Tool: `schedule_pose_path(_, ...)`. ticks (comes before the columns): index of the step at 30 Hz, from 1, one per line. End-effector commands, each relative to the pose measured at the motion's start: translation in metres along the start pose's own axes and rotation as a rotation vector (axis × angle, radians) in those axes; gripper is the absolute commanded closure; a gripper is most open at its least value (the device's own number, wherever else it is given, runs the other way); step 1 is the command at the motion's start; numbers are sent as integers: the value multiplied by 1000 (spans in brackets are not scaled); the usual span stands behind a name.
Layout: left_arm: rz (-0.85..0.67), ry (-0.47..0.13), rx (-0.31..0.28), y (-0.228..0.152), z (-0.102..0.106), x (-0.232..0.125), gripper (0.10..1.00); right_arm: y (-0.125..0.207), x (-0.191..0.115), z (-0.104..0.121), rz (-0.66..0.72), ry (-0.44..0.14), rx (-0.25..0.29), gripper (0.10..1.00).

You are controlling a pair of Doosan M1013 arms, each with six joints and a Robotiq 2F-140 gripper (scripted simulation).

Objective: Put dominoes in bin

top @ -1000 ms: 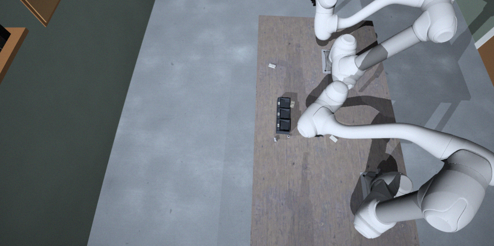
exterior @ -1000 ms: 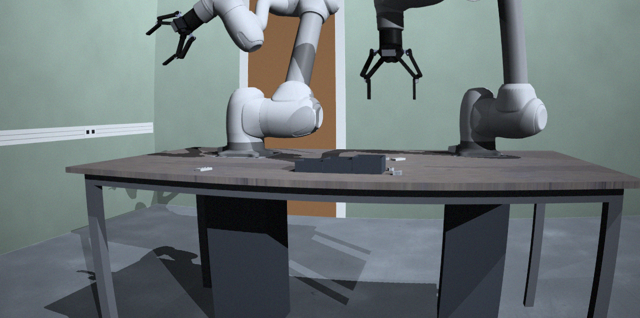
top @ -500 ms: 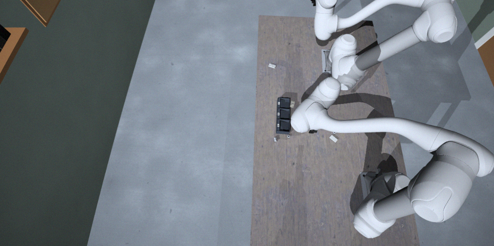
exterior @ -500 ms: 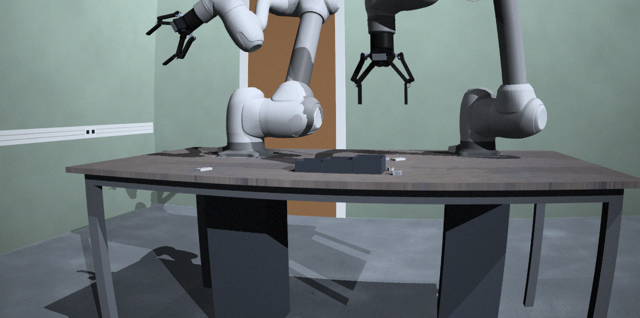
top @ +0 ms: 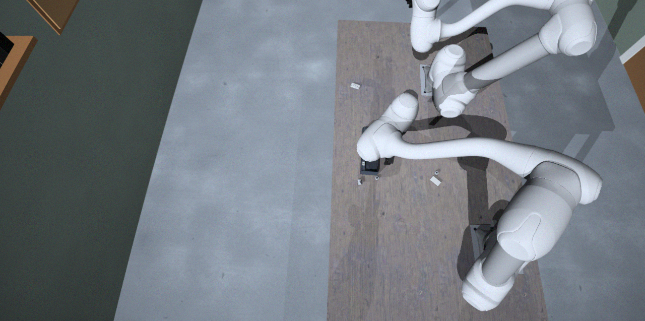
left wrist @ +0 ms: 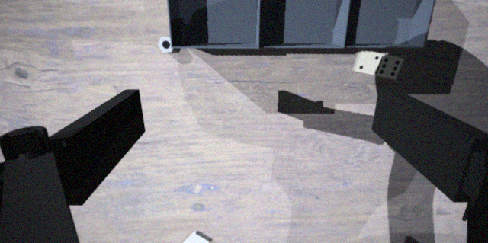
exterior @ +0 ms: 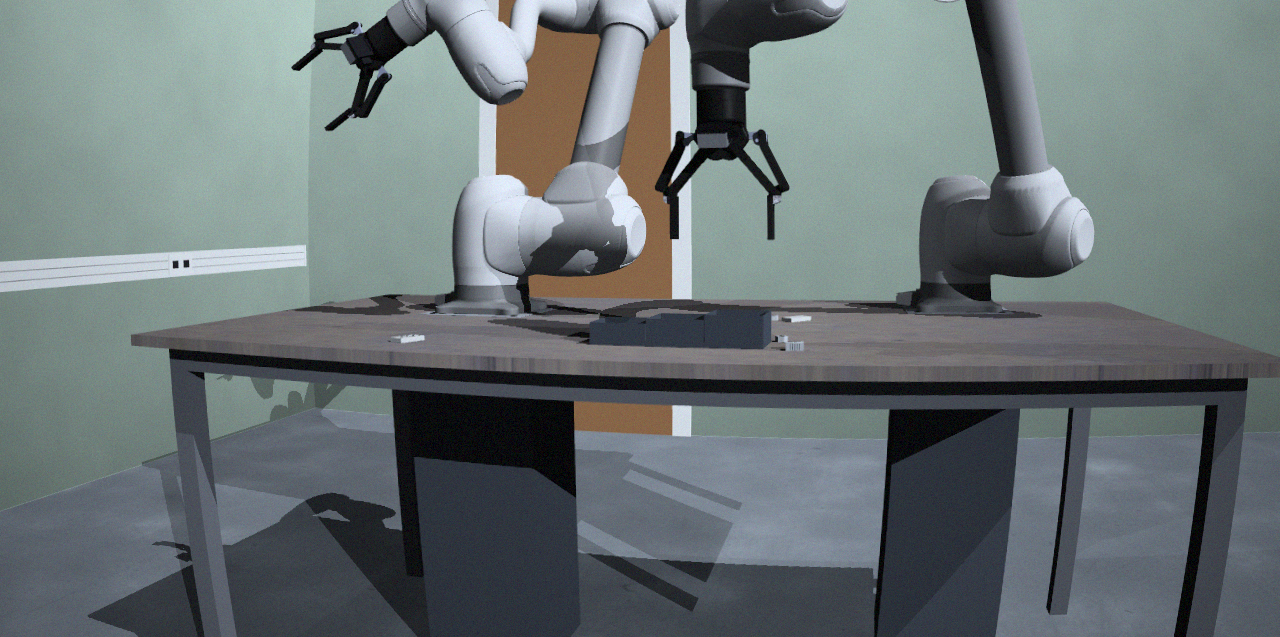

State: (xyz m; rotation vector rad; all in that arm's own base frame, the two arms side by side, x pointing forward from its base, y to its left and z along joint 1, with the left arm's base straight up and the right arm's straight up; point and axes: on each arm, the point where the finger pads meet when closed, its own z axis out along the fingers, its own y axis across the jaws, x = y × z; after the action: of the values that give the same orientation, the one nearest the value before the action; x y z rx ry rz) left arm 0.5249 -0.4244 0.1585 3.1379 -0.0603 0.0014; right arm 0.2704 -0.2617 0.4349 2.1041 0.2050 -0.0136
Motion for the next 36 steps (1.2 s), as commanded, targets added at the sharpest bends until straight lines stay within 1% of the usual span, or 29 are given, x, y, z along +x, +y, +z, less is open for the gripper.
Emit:
schedule_pose_path(1, 7, 6, 1, 21, 18, 34, 98, 1, -1, 0, -3, 2, -4, 98)
schedule_pose_path(4, 7, 6, 1, 34, 29, 52, 98, 1, -1, 0, -3, 2, -4, 98)
schedule_pose_path(6, 7, 6, 1, 34, 29, 52, 98, 1, -1, 0, -3, 2, -4, 98)
schedule_pose_path(12, 8, 4, 2, 58, 49, 83, 98, 1, -1, 0, -3, 2, -4, 98)
schedule_pose_path(36, 8, 1, 5, 57, 50, 81, 98, 1, -1, 0, -3, 2, -4, 98)
